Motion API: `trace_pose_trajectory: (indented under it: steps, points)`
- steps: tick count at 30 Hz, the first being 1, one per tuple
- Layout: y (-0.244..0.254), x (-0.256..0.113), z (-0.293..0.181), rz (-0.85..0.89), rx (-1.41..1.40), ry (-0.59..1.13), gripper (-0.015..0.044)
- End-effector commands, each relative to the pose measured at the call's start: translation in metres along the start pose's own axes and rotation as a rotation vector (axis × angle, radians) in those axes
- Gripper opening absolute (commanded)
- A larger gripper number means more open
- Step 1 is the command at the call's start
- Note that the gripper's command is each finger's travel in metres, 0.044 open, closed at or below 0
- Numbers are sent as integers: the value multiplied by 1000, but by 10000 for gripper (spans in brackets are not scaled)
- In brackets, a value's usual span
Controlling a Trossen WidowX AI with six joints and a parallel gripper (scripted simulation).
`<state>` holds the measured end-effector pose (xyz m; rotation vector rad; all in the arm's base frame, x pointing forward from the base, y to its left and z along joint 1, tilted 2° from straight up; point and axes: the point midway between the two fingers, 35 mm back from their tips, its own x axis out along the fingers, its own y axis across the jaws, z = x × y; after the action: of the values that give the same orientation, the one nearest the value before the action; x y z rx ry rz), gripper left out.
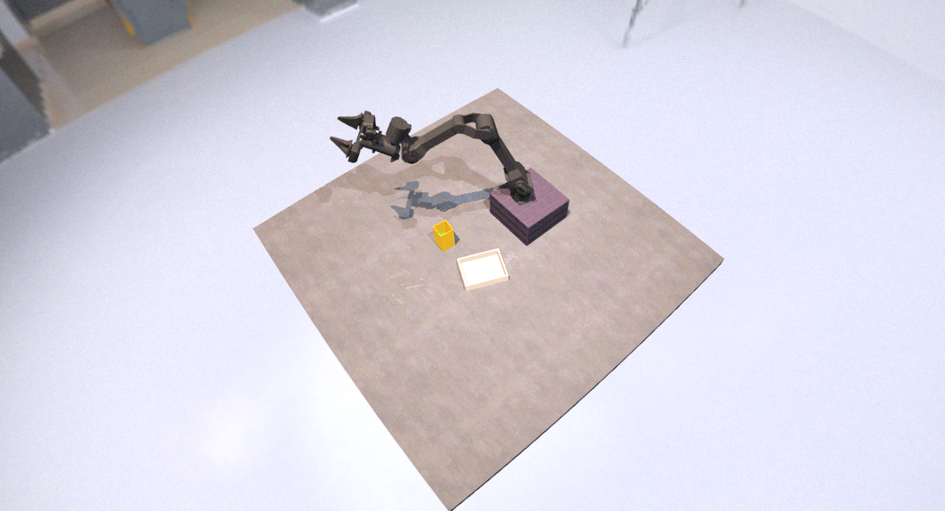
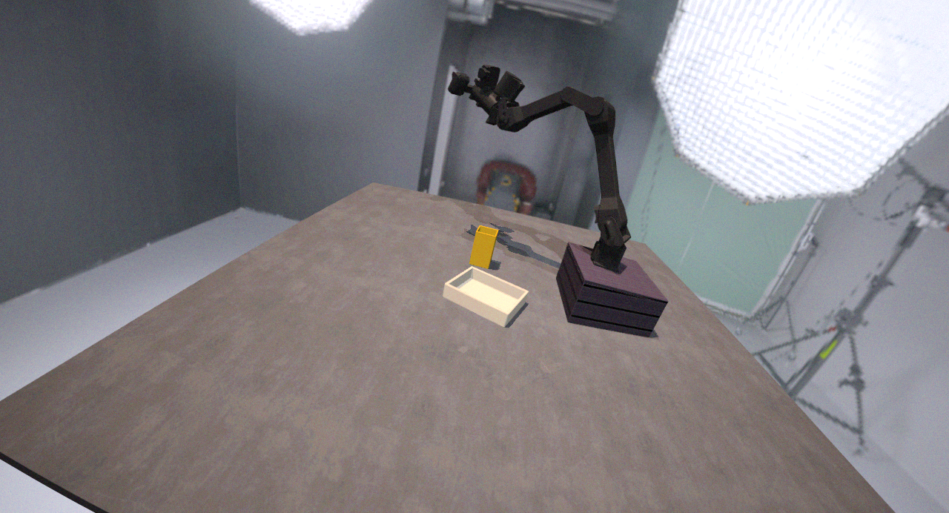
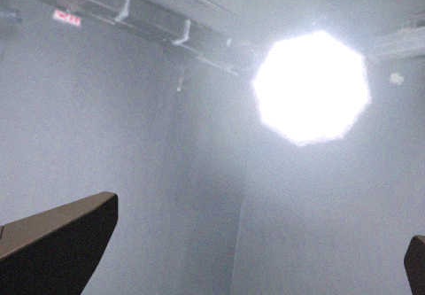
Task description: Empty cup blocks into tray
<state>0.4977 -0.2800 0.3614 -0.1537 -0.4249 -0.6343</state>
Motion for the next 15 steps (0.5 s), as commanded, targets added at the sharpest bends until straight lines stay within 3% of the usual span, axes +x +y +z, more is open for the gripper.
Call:
trace_pose_trajectory:
  steps: [1,15]
  points:
    - [9,-17,-2,47,-18,71,440]
    - [33,-107,-21,231,-63,359,440]
